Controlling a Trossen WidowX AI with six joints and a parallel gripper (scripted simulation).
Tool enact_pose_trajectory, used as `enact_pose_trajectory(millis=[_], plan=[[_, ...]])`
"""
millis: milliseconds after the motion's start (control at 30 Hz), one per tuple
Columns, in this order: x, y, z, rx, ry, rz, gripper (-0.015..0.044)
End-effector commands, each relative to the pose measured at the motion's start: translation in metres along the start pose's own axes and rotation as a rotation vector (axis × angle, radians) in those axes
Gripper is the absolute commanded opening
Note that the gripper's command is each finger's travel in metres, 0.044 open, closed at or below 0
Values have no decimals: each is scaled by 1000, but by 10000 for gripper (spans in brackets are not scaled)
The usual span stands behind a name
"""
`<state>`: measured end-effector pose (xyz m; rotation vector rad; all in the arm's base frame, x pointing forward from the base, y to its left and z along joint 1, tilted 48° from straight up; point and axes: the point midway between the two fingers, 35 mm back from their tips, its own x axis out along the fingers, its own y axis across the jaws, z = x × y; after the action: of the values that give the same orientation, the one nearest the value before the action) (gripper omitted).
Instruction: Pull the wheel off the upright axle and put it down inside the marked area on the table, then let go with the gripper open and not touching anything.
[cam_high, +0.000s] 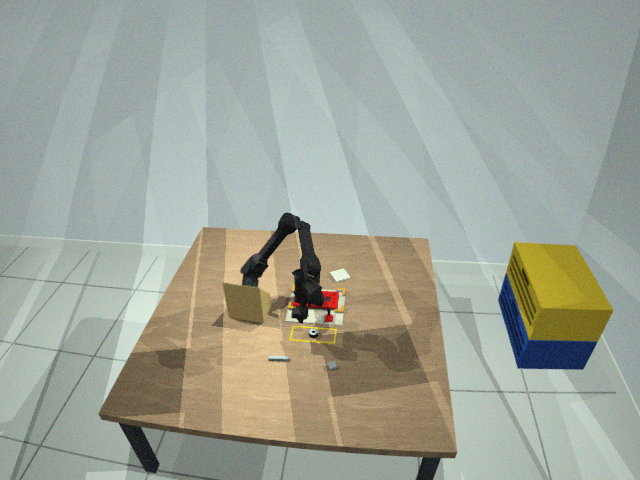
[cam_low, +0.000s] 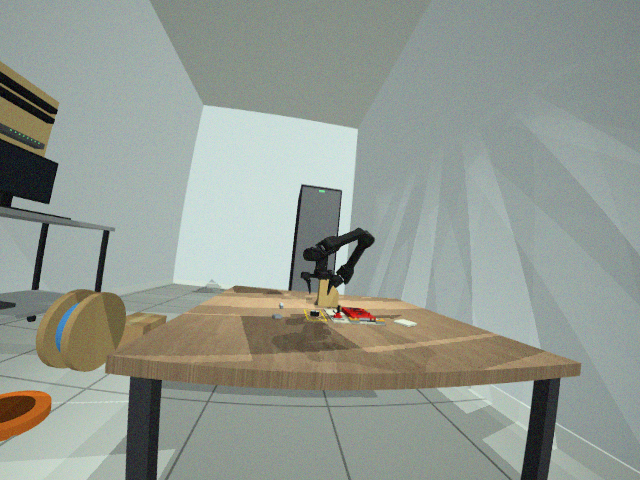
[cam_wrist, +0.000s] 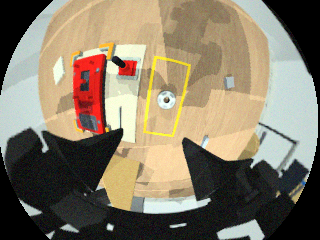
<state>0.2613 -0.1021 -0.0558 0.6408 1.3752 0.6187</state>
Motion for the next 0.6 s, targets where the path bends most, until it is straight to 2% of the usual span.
enact_pose_trajectory(millis=[0, 567], plan=[[-24, 17, -39, -1, -7, -6, 440], [-25, 18, -41, -2, -7, -6, 440]])
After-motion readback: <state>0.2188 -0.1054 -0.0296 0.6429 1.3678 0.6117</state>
